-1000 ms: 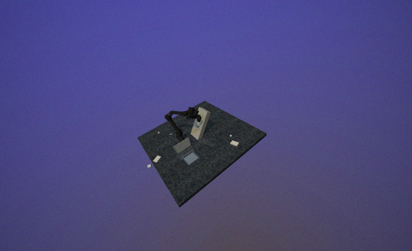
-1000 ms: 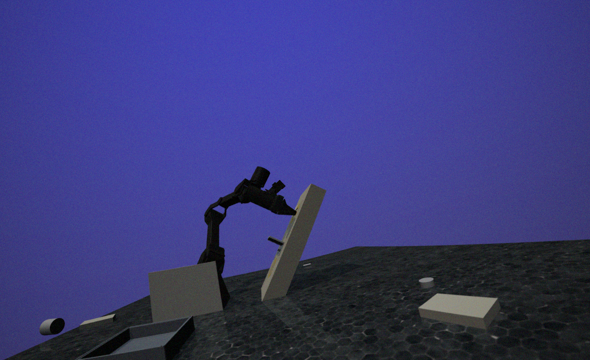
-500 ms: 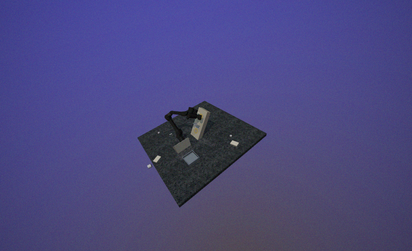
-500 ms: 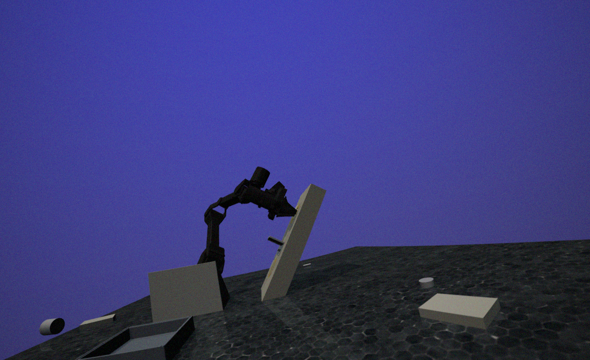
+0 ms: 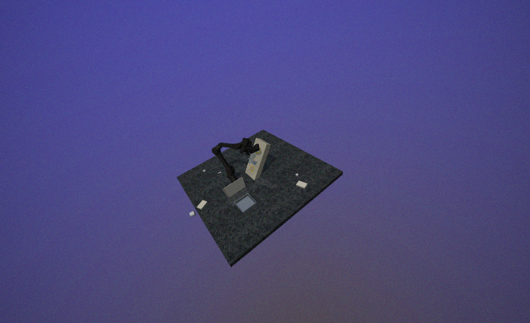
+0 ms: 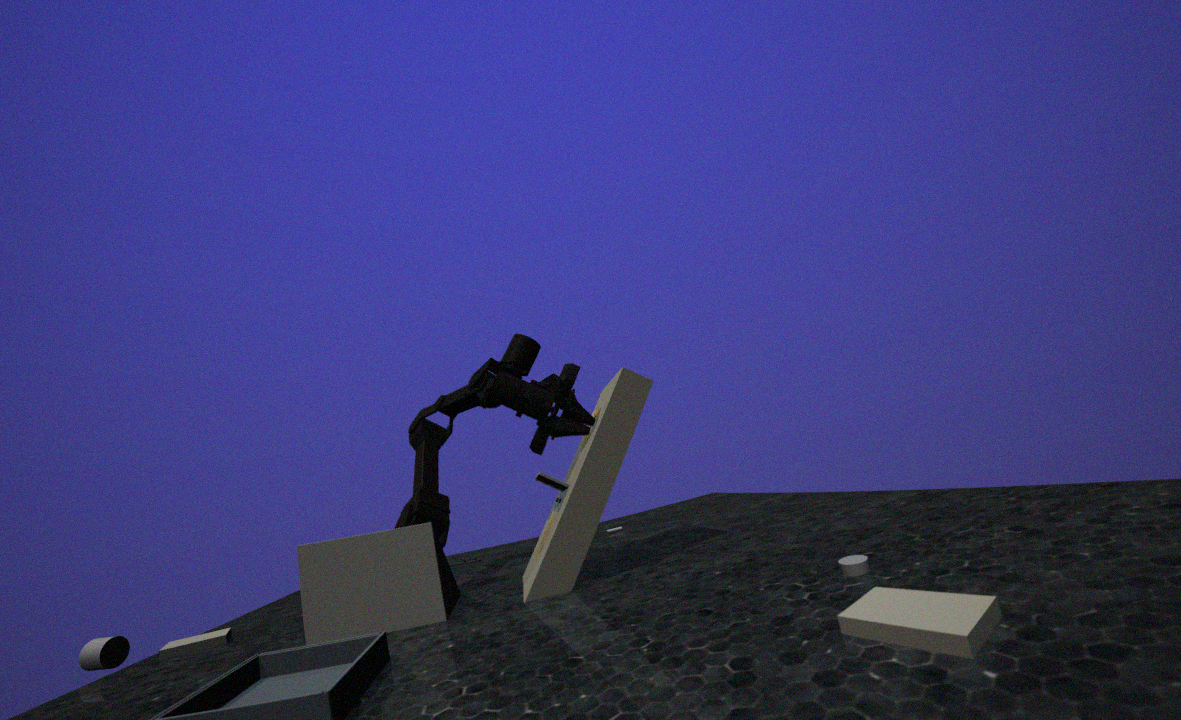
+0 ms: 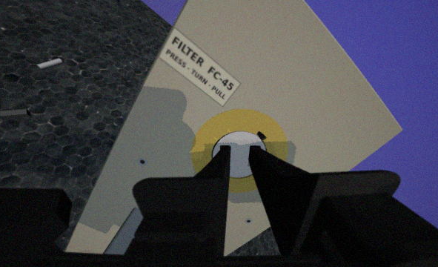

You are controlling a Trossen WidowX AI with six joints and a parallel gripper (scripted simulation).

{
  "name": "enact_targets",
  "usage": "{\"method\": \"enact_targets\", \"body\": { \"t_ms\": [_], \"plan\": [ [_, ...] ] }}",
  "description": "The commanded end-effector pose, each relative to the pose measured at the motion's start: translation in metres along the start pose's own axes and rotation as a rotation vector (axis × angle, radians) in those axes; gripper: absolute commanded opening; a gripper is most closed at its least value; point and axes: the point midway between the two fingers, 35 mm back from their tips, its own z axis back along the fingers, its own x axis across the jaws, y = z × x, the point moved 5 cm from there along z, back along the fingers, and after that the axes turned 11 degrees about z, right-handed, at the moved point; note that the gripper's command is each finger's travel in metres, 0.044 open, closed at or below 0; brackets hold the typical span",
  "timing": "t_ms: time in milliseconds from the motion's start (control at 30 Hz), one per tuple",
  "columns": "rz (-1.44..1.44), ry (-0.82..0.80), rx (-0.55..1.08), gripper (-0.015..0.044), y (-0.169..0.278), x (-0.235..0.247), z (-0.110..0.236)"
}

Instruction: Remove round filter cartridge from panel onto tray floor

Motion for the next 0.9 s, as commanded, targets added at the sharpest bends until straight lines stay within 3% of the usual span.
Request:
{"method": "enact_targets", "body": {
  "t_ms": [0,867],
  "plan": [
    [0.167,-0.008,0.015,0.0,0.0001,0.001,-0.0094],
    [1.025,-0.014,0.01,0.0,0.0002,0.001,-0.0088]
  ]
}}
